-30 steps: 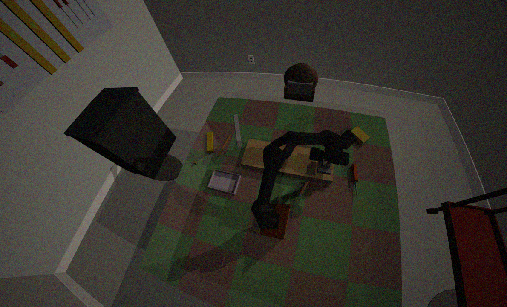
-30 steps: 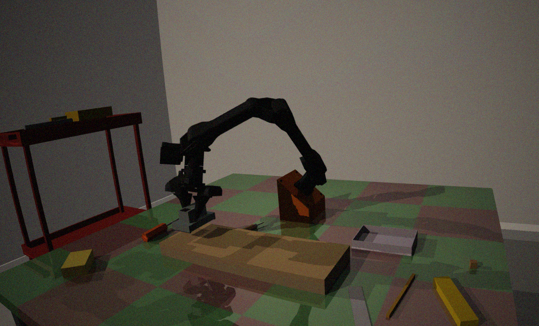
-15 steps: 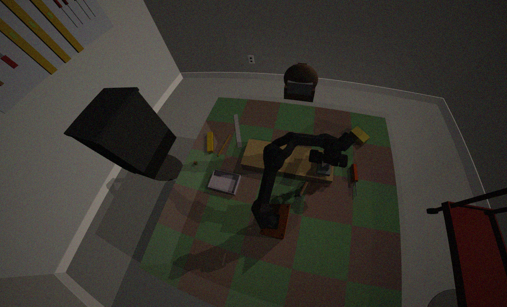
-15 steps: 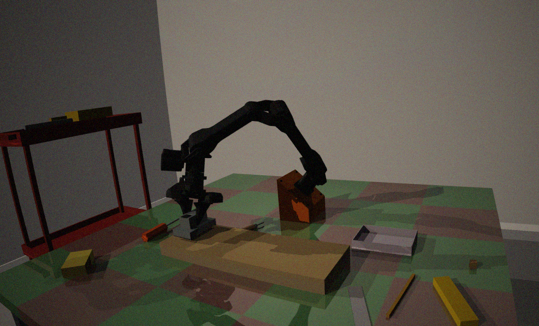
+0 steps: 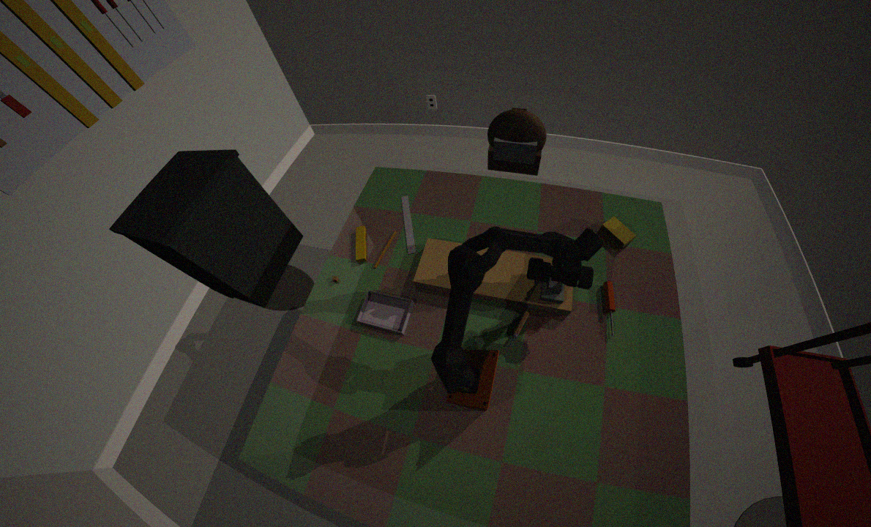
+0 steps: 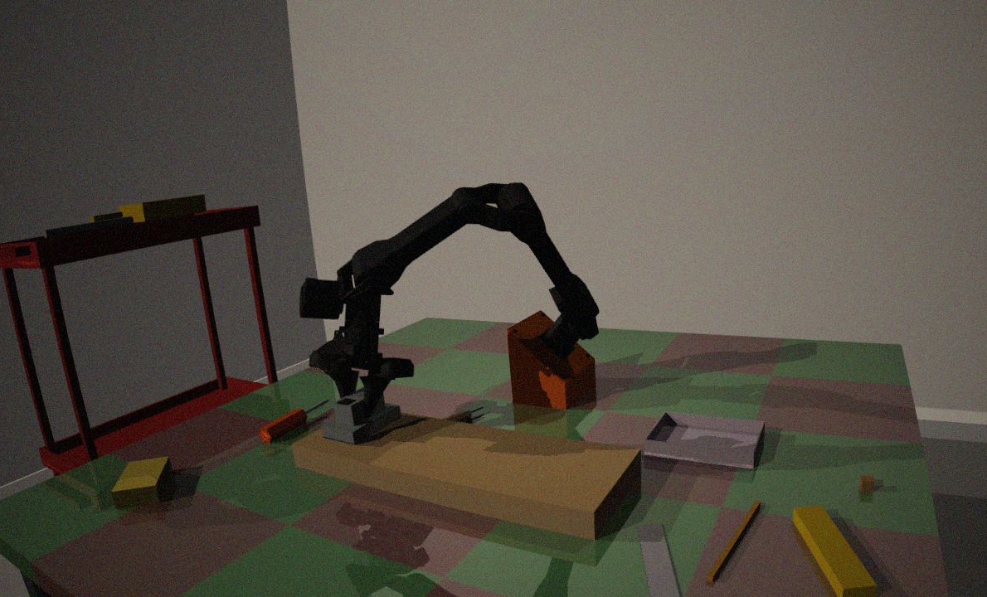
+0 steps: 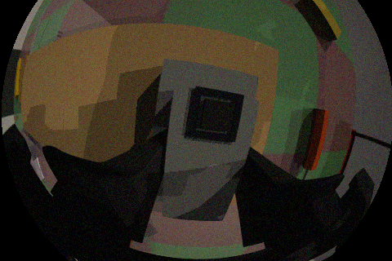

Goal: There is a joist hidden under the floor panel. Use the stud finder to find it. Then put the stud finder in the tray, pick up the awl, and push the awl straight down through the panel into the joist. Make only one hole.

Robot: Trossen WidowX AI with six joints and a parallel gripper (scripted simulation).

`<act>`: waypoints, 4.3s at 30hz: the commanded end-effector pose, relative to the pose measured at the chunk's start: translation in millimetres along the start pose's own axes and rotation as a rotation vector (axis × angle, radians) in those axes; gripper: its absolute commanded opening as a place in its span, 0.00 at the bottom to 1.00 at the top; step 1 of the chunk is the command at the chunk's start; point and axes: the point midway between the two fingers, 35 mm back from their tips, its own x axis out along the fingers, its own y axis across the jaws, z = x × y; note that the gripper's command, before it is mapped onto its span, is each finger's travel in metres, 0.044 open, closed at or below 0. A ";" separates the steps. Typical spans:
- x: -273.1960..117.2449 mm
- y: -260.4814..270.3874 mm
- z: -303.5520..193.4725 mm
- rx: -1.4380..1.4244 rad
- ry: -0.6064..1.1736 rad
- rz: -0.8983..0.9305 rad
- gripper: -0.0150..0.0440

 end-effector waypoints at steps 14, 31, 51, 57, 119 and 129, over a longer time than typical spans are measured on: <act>1.9 50.7 1.1 -0.001 0.001 0.009 0.25; 2.0 97.6 1.1 0.001 0.002 0.012 0.25; 1.8 153.0 1.3 0.002 0.002 0.016 0.25; 1.7 169.6 1.4 0.003 0.003 0.017 0.25; -1.8 341.7 2.9 0.005 0.002 0.026 0.25; -2.8 369.6 3.2 0.005 0.002 0.028 0.25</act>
